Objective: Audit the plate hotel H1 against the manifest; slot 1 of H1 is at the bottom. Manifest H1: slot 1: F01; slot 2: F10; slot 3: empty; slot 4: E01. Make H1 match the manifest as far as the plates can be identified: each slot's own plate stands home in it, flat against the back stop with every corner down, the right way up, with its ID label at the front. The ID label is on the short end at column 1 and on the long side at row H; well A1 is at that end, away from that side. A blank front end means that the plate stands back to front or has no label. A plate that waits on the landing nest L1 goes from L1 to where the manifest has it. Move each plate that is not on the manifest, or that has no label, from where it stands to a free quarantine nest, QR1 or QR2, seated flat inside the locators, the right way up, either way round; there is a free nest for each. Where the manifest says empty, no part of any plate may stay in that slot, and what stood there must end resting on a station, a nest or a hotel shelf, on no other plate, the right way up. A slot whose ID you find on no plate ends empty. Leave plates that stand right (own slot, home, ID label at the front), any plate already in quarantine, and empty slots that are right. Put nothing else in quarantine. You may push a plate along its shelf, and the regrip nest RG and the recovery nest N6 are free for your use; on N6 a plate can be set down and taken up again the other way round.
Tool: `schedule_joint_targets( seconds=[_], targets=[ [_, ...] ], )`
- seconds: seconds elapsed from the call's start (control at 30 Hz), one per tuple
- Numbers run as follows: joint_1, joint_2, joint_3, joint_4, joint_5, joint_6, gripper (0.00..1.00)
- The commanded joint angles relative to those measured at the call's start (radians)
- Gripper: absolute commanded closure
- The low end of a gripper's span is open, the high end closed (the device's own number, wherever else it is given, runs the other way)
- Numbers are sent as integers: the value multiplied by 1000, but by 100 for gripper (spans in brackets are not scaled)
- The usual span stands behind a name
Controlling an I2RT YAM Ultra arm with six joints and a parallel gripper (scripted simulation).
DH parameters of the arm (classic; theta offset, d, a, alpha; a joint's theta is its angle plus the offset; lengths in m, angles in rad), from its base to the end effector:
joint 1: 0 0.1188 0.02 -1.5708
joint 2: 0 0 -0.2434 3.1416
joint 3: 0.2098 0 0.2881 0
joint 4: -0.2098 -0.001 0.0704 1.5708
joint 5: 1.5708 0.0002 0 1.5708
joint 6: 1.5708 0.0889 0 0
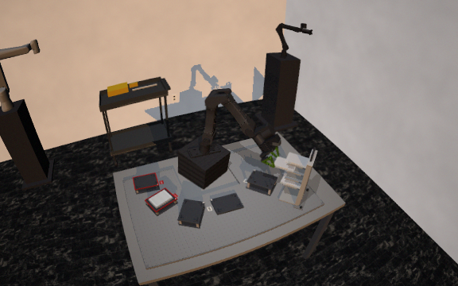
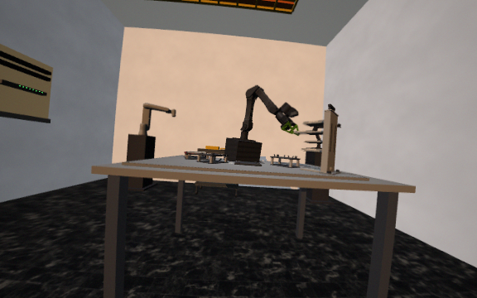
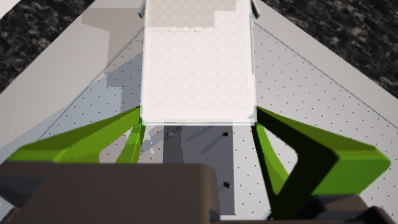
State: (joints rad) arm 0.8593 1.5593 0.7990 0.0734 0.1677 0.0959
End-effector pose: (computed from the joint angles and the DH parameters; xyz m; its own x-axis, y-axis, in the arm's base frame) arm 0.2618 0.2824 0.1111 -0.4756 -0.4071 -0.7798 -0.6198 0.7841 -0.0313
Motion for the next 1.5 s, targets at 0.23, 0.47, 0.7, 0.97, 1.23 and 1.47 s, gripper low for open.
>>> schedule_joint_targets(
  seconds=[0.23,0.47,0.7,0.97,1.23,1.47],
  targets=[
    [9,-60,-41,13,9,6,14],
    [13,-84,-67,14,13,9,14],
    [20,-118,-102,14,19,14,14],
    [28,-152,-136,13,25,18,14],
    [36,-187,-169,9,31,24,14],
    [45,-224,-202,4,38,29,14]
  ],
)
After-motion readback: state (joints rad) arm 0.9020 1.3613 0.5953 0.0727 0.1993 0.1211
